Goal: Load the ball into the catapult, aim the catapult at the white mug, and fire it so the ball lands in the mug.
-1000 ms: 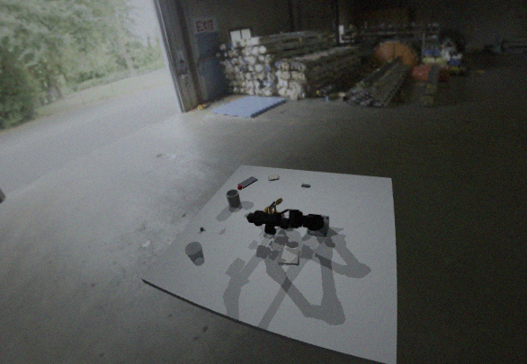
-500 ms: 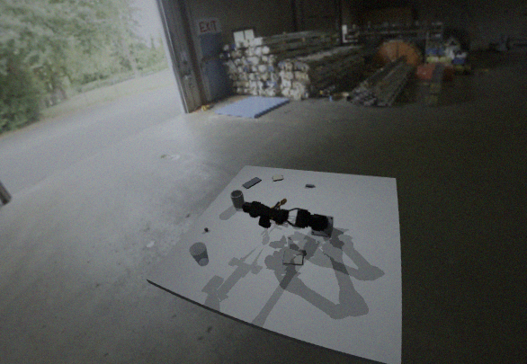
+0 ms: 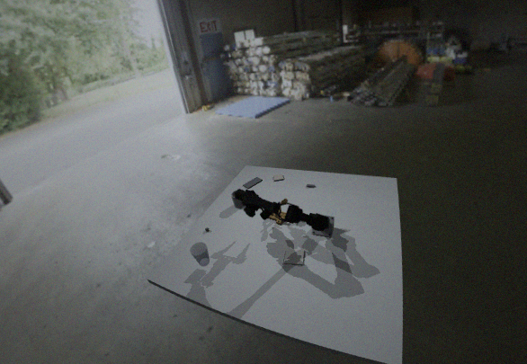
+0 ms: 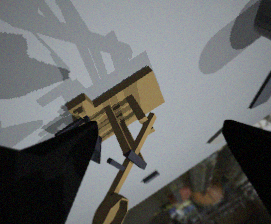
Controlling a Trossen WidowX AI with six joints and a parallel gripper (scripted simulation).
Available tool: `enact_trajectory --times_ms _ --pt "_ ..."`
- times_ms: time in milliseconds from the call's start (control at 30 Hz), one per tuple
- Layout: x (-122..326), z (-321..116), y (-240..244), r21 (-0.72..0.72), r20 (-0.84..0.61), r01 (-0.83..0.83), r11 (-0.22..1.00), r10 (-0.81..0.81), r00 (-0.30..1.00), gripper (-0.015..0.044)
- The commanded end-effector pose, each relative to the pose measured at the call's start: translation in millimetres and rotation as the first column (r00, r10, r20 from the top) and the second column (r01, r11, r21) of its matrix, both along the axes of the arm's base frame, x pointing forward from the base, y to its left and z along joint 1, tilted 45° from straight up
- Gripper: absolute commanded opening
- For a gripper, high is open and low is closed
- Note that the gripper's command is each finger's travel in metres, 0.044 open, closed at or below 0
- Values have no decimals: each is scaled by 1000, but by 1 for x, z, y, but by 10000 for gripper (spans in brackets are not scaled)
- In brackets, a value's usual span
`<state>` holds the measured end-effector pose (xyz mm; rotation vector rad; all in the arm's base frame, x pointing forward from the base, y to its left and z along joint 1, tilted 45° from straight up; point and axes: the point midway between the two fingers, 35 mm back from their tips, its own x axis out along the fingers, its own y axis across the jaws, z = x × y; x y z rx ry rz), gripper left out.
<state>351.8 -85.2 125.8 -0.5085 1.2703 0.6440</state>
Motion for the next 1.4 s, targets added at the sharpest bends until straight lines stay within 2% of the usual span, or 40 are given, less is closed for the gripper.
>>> enact_trajectory --times_ms 0,267,567,967,1367 --pt "19 0 -16 41 40 92 995 -94 995 440" --pt "57 0 -52 148 101 278 949 -294 950 440" --pt "94 -2 -101 308 109 483 820 -535 838 440" --pt "126 -8 -164 520 14 656 547 -773 634 440" --pt "141 -16 -226 674 -163 705 222 -885 435 440"
